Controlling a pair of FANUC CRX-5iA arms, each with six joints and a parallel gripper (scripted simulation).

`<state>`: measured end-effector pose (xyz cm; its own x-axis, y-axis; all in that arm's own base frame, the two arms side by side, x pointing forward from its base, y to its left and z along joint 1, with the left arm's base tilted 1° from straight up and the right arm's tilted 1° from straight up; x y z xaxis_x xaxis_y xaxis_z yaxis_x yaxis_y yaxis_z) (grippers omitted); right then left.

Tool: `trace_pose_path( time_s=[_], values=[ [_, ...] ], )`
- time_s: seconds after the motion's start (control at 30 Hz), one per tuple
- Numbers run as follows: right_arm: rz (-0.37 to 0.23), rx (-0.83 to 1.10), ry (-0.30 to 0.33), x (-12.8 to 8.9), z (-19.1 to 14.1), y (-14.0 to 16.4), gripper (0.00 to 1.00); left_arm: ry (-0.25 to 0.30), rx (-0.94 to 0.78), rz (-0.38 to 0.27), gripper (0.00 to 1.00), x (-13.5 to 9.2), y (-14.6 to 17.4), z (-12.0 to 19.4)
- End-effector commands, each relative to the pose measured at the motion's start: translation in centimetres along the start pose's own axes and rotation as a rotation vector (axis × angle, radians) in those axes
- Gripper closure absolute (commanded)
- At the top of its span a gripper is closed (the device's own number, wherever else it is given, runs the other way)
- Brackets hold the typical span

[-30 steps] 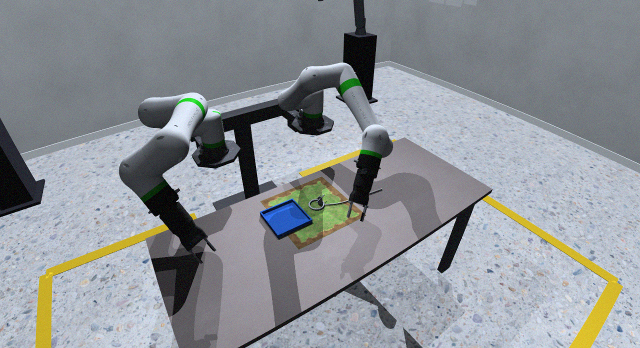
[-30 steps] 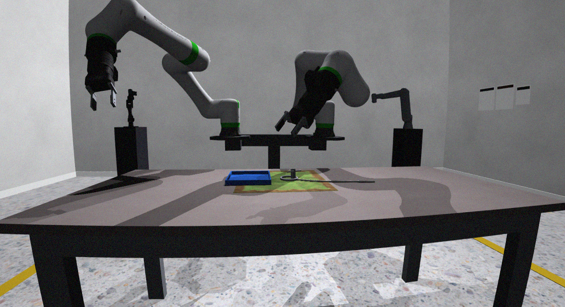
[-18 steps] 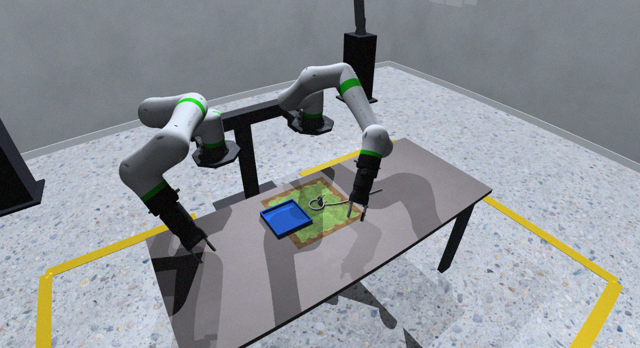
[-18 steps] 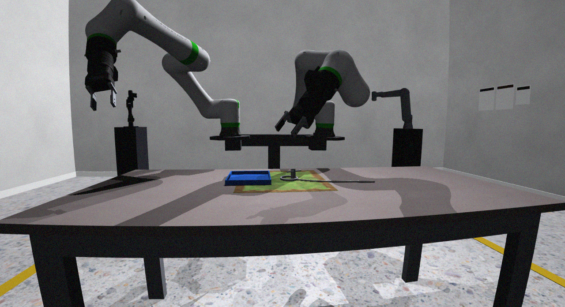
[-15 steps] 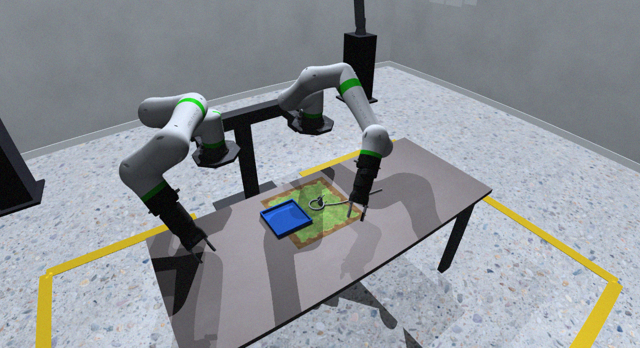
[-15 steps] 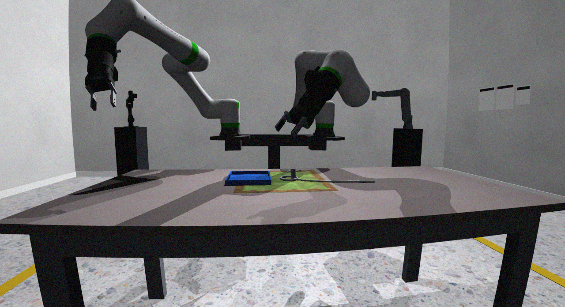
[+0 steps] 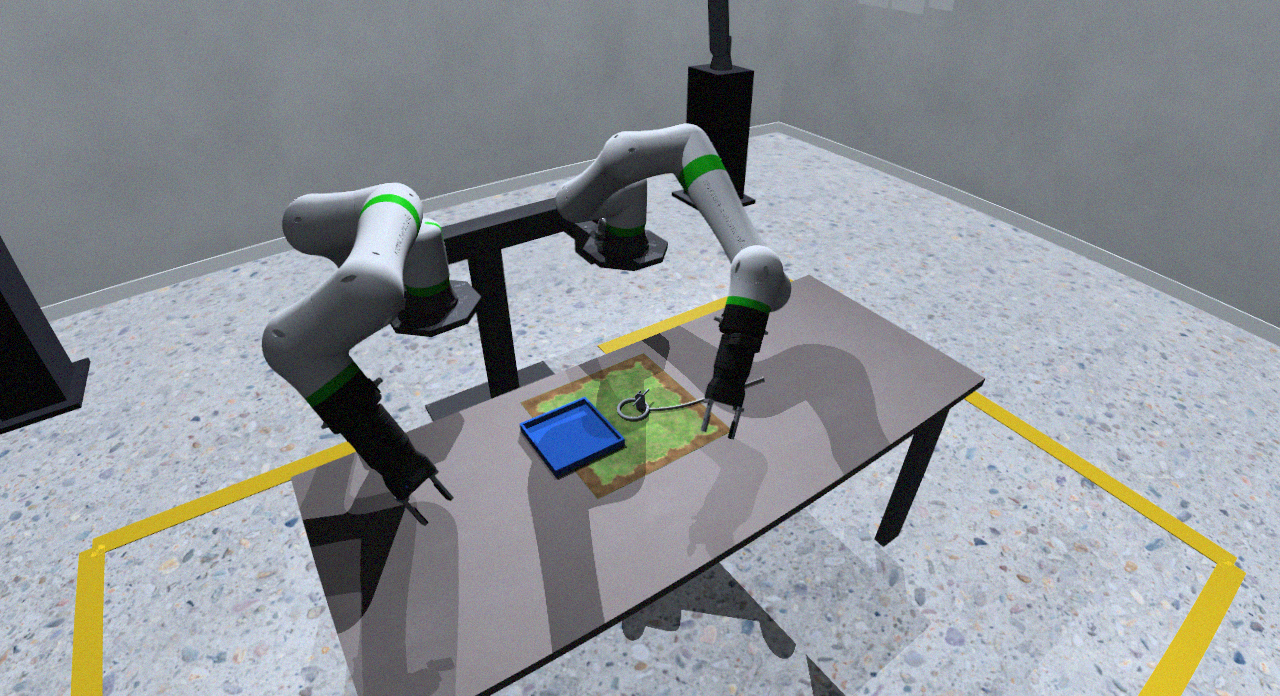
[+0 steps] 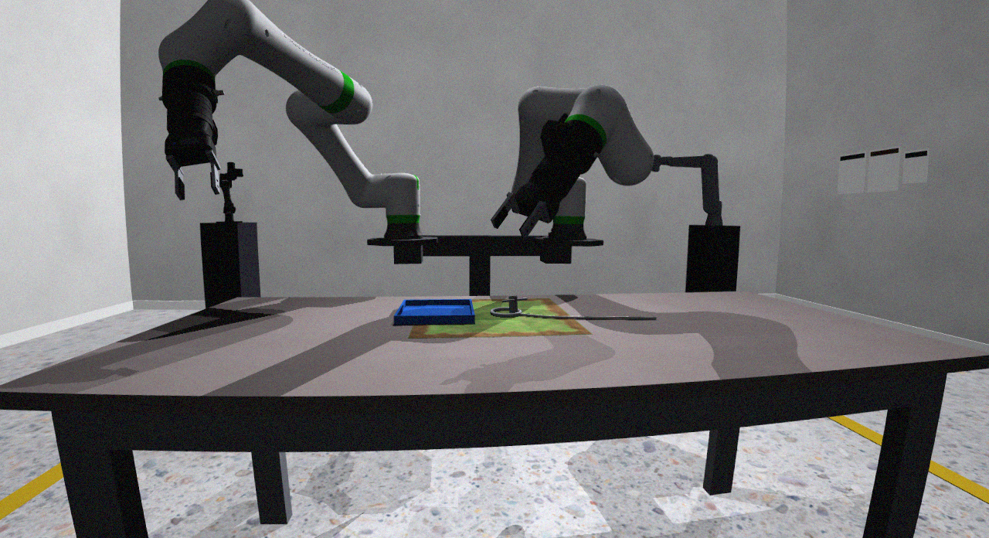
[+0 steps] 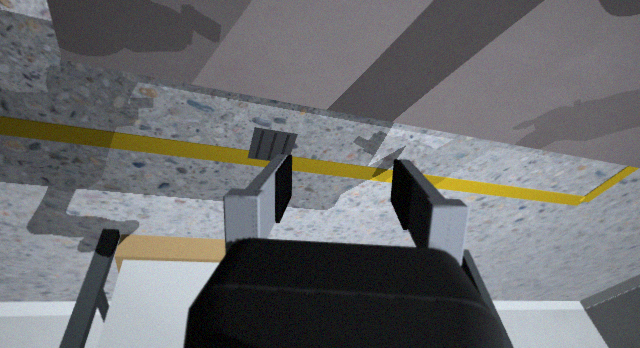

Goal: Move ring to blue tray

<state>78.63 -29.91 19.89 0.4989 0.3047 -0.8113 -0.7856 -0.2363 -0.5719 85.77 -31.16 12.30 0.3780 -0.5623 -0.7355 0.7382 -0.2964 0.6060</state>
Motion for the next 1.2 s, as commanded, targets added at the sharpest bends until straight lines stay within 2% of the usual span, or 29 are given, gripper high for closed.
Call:
trace_pose_path(
  time_s=[0.0,0.03,0.1,0.17,0.33,0.6,0.67,0.7,0.77,1.17],
  values=[
    [0.04,-0.076,-0.022,2.9,3.9,-1.1,0.0,0.012,0.027,0.004,0.0,-1.6,0.2,-1.5],
    [0.054,-0.101,-0.03,3.9,5.2,-1.3,0.0,0.017,0.036,0.004,0.0,-2.2,0.1,-2.1],
    [0.054,-0.101,-0.03,3.9,5.2,-1.3,0.0,0.017,0.036,0.004,0.0,-2.2,0.1,-2.1],
    [0.086,-0.159,-0.049,6.0,8.1,-1.7,0.0,0.027,0.058,0.004,0.0,-3.5,0.1,-3.5],
    [0.177,-0.343,-0.104,9.7,14.1,-2.2,0.0,0.064,0.131,0.001,0.0,-7.9,-0.5,-7.9],
    [0.253,-0.517,-0.152,14.6,23.5,-1.7,0.0,0.145,0.283,-0.027,0.0,-16.0,-2.7,-14.9],
    [0.253,-0.517,-0.152,14.6,23.5,-1.7,0.0,0.145,0.283,-0.027,0.0,-16.0,-2.7,-14.9],
    [0.274,-0.569,-0.166,16.2,26.9,-1.3,0.0,0.157,0.307,-0.034,0.0,-18.9,-3.7,-17.3],
    [0.307,-0.654,-0.188,16.9,28.9,-1.0,0.0,0.18,0.35,-0.05,0.0,-20.5,-4.3,-18.4],
    [0.419,-0.996,-0.27,21.4,43.2,2.8,0.0,0.259,0.504,-0.13,0.0,-32.6,-10.3,-26.1]
  ],
)
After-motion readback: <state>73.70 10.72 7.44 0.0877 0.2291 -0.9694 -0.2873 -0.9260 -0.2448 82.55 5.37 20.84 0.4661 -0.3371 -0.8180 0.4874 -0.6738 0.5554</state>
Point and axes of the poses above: on each arm, the point where the finger pads meet when closed, its own x axis out along the fingers, its own z axis across the jaws, y = z × x, the point moved 7 cm from there along -x, back along the fingers, and after that the axes turned 5 degrees about -x, right-handed, at the moved point
